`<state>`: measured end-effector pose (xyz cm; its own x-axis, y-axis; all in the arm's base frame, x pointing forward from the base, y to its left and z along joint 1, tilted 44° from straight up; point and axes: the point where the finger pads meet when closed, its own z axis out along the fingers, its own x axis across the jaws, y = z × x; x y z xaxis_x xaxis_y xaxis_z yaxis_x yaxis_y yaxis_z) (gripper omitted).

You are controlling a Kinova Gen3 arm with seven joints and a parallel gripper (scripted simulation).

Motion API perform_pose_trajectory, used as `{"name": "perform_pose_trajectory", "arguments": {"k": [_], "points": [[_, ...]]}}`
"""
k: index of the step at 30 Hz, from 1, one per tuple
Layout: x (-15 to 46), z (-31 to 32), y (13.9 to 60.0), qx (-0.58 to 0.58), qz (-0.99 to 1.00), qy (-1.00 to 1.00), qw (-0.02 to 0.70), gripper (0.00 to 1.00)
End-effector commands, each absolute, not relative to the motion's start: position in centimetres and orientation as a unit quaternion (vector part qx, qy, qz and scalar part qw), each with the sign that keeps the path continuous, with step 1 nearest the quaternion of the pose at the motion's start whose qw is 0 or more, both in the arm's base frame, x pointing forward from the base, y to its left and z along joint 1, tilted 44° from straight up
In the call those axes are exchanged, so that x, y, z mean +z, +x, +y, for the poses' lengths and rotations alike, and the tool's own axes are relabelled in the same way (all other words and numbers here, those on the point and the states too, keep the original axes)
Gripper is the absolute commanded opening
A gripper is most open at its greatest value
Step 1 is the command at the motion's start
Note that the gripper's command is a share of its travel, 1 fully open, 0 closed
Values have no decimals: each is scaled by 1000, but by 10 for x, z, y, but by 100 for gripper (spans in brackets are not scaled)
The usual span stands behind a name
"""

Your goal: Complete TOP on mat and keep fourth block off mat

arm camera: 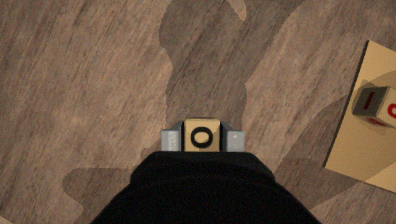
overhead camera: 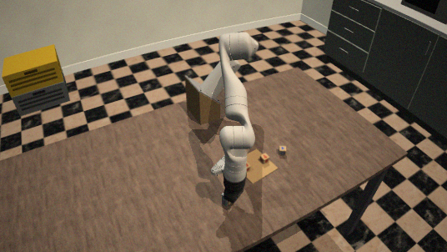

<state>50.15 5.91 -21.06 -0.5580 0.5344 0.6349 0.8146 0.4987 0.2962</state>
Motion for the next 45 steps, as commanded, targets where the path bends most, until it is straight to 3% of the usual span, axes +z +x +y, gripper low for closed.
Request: {"name": "perform_pose_trajectory", "arguments": {"k": [1,20,34,45], "points": [[-210,58,502,-294,-832,-406,238,57],[-207,56,503,-294,-832,-406,238,57],[-145,-4,516,-294,-832,-406,238,57],[-139,-10,518,-294,-832,-406,238,57]]}}
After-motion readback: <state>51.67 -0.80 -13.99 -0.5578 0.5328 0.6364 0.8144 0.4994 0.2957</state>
